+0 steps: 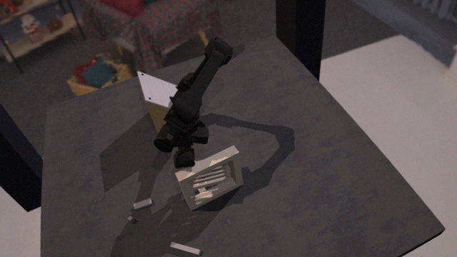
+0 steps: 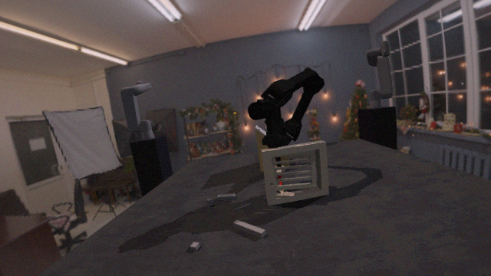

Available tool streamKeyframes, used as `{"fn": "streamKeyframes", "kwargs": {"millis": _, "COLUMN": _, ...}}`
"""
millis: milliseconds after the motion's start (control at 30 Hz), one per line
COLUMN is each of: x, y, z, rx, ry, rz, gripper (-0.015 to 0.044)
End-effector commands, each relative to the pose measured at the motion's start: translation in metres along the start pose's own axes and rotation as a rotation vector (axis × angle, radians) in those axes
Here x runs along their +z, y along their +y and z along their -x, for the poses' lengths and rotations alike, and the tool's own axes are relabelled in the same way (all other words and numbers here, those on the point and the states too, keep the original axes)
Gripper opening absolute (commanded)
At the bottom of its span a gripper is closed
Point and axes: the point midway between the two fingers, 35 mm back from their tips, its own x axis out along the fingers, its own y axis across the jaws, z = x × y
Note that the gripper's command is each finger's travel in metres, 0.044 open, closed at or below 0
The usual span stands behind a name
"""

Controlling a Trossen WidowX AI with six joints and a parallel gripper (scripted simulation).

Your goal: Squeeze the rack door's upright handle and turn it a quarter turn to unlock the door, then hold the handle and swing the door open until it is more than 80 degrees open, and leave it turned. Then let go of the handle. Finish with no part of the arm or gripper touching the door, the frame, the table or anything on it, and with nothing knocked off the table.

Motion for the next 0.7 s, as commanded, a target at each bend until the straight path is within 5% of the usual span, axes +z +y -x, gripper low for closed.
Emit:
{"fn": "streamKeyframes", "kwargs": {"millis": 0, "x": 0.002, "y": 0.008, "z": 0.0, "rx": -0.006, "ry": -0.001, "rz": -0.101, "gripper": 0.0013}}
{"fn": "streamKeyframes", "kwargs": {"millis": 667, "x": 0.024, "y": 0.05, "z": 0.0, "rx": -0.003, "ry": -0.003, "rz": -0.469, "gripper": 0.0013}}
